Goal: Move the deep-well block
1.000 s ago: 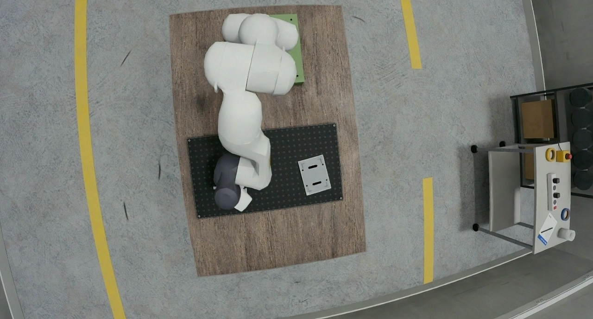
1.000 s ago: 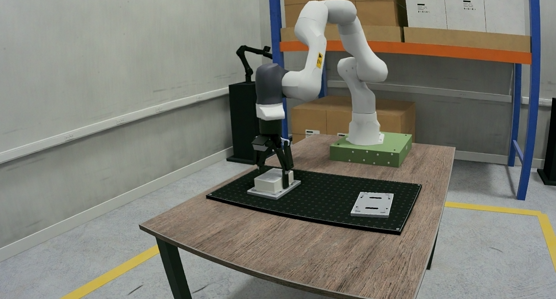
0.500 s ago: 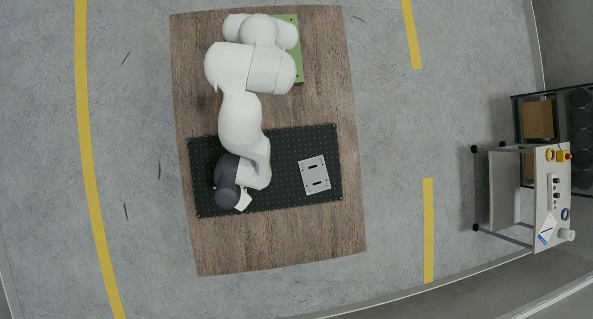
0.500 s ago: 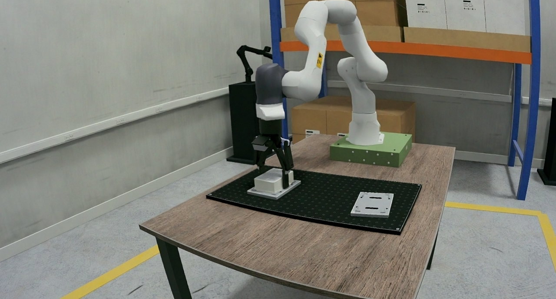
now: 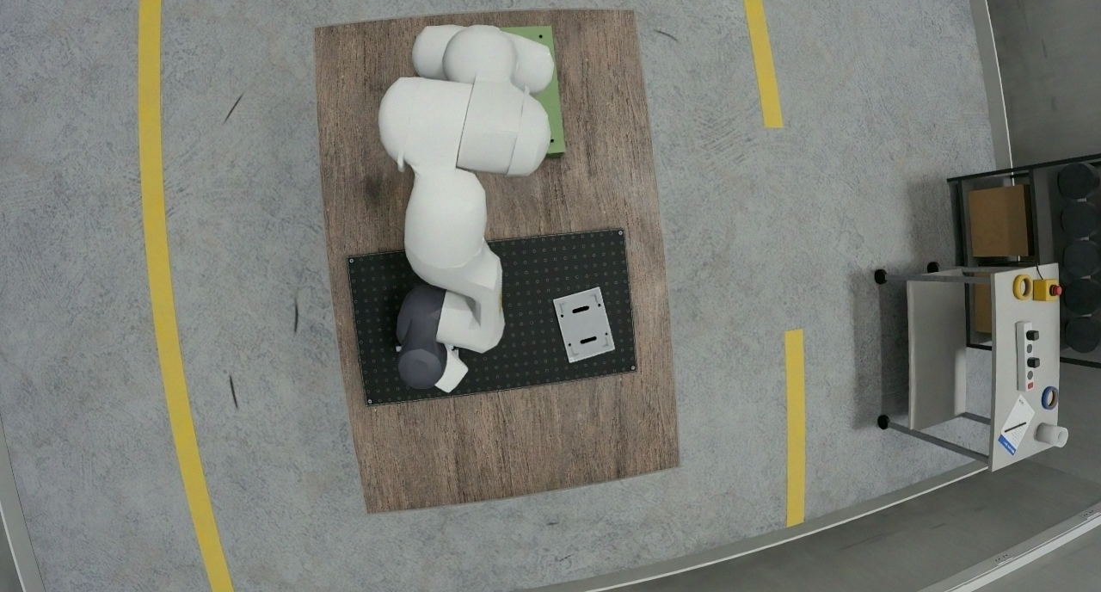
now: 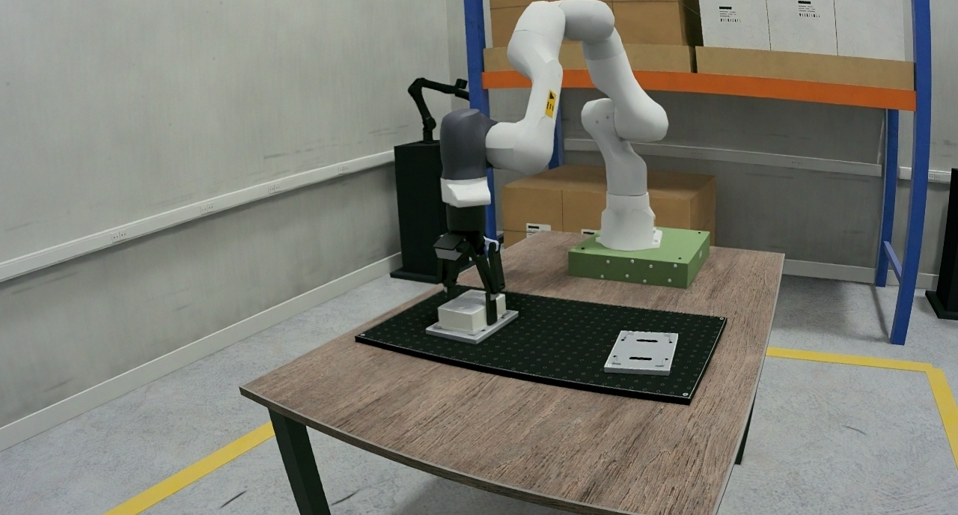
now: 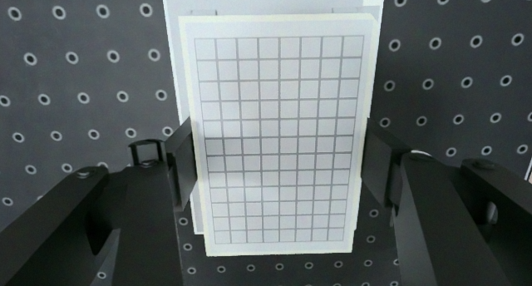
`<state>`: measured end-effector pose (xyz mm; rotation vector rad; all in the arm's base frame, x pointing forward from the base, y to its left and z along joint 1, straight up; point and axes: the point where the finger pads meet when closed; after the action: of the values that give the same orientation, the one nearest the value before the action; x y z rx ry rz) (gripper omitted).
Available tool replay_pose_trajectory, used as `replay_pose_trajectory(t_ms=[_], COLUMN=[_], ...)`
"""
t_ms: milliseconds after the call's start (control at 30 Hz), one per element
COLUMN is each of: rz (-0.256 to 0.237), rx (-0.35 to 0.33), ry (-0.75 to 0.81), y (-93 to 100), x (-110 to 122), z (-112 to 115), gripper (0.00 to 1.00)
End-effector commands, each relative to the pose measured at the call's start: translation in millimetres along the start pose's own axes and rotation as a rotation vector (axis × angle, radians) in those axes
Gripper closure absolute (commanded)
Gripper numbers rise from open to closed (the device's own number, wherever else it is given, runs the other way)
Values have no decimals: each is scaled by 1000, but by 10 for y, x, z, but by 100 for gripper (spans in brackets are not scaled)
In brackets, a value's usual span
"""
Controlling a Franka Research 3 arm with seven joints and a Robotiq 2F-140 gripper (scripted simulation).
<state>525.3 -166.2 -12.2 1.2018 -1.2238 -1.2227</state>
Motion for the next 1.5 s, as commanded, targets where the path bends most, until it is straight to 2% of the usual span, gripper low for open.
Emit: replay_pose_trajectory(t_ms=[0, 400, 1467], rz=[0, 0, 0], rx=[1, 1, 1], ry=[6, 6, 6], y=[2, 2, 469], x=[-1, -1, -1], z=[-7, -7, -6], gripper=[40, 40, 40])
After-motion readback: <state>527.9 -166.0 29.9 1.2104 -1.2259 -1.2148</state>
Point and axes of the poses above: the point where the finger pads meet when closed, its own y axis back along the fingers, its own x axis across the jaws, z = x × y, and after that the axes turned 1 degree about y, right-handed
